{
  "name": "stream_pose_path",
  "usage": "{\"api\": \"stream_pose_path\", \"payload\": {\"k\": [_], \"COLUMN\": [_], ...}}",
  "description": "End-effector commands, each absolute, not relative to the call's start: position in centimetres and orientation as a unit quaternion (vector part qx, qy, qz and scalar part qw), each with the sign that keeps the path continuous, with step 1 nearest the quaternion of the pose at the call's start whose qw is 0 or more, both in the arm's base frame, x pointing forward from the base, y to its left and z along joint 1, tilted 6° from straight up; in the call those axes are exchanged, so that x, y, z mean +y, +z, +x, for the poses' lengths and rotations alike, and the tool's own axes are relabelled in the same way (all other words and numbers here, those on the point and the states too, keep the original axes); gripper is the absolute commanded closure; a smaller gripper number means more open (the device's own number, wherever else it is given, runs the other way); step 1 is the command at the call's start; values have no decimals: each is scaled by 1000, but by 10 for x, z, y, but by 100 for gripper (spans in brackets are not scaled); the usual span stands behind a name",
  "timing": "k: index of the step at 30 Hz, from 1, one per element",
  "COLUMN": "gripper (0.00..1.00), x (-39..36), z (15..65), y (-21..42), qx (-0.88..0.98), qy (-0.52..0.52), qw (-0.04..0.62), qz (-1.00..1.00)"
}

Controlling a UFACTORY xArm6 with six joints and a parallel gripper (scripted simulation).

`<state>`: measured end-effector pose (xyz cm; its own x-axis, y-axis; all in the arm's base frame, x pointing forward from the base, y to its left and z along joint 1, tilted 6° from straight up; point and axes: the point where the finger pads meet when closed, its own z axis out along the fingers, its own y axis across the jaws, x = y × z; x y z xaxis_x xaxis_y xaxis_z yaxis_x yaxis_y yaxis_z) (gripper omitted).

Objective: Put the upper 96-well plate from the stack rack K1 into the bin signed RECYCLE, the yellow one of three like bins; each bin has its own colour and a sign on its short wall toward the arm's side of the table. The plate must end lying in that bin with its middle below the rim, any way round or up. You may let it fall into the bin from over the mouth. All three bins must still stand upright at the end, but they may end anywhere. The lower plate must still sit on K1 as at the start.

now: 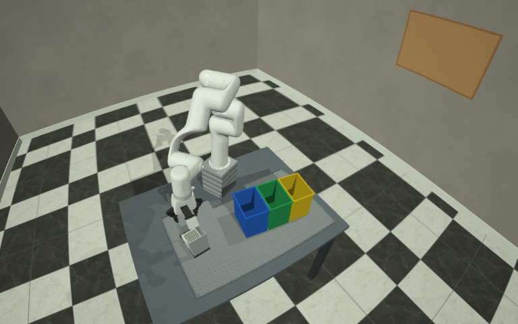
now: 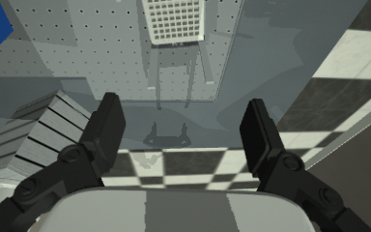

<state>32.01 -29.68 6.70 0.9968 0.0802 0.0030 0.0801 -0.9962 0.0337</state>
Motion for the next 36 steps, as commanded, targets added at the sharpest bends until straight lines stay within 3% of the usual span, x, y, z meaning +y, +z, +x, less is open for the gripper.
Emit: {"api": "stream_pose_path", "payload": {"k": [1, 36], "gripper": [0, 0], "x": [-296, -294], "z": [317, 320], "y": [72, 44], "qx": [97, 97], "qy": [51, 51], "qw": [-20, -21], "qz": [994, 994]}}
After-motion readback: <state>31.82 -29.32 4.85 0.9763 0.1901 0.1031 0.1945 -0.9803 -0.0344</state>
